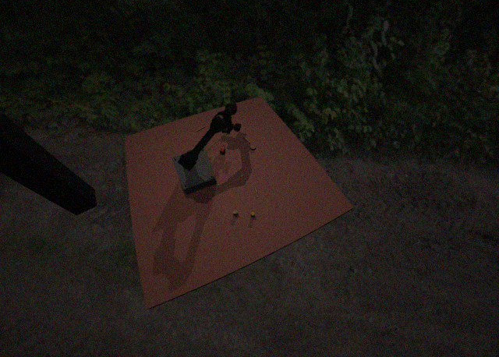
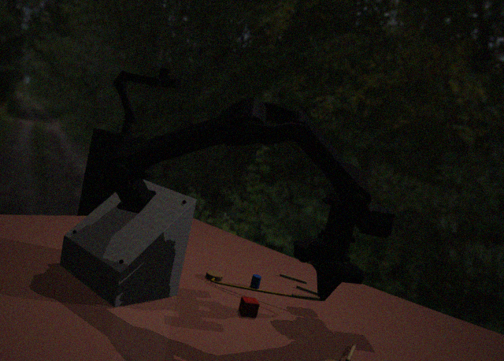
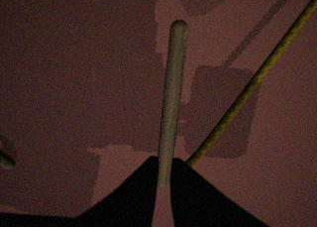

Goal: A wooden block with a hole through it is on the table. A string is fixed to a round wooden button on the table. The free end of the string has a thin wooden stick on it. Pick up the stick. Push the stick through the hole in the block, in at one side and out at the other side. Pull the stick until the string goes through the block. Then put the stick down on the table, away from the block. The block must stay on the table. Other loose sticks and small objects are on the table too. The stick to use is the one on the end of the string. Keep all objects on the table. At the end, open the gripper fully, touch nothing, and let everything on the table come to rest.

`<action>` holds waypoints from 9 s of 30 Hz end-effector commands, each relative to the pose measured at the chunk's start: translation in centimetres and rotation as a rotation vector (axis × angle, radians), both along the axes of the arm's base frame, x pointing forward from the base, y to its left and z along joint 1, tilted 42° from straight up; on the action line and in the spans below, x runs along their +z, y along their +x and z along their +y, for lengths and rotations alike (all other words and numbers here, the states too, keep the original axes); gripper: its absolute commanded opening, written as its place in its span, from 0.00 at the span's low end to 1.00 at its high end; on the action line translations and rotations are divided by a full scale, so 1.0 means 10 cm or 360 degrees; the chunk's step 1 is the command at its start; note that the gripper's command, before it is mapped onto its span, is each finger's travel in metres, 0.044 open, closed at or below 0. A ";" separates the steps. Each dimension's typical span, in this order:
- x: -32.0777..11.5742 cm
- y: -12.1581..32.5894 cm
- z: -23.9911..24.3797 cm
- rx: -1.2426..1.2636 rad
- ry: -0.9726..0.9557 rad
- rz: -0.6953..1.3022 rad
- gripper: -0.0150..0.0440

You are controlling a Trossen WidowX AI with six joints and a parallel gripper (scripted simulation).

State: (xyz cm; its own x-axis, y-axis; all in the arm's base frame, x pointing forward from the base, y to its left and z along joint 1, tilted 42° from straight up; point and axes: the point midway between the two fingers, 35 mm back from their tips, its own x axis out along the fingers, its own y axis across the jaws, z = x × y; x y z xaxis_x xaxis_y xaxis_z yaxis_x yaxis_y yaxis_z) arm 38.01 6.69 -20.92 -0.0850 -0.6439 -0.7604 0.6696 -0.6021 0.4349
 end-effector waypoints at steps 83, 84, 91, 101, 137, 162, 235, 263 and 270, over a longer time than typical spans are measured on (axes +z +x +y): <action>0.03 -0.50 -0.55 0.0001 -0.0014 0.0006 0.25; 0.03 -0.51 -0.56 0.0001 -0.0014 0.0006 0.25; 0.05 -0.56 -0.59 0.0003 -0.0012 0.0004 0.25; 0.08 -0.61 -0.62 0.0004 -0.0012 0.0005 0.25; 0.29 -0.95 -0.83 0.0005 -0.0014 0.0010 0.25; 0.93 -0.89 -0.31 0.0002 -0.0001 -0.0001 0.46; 1.09 -1.31 -0.69 0.3803 0.0454 0.3259 0.46; 0.74 -1.34 -0.99 0.3801 0.0453 0.3261 0.46; 0.66 -1.36 -1.07 0.3798 0.0454 0.3265 0.46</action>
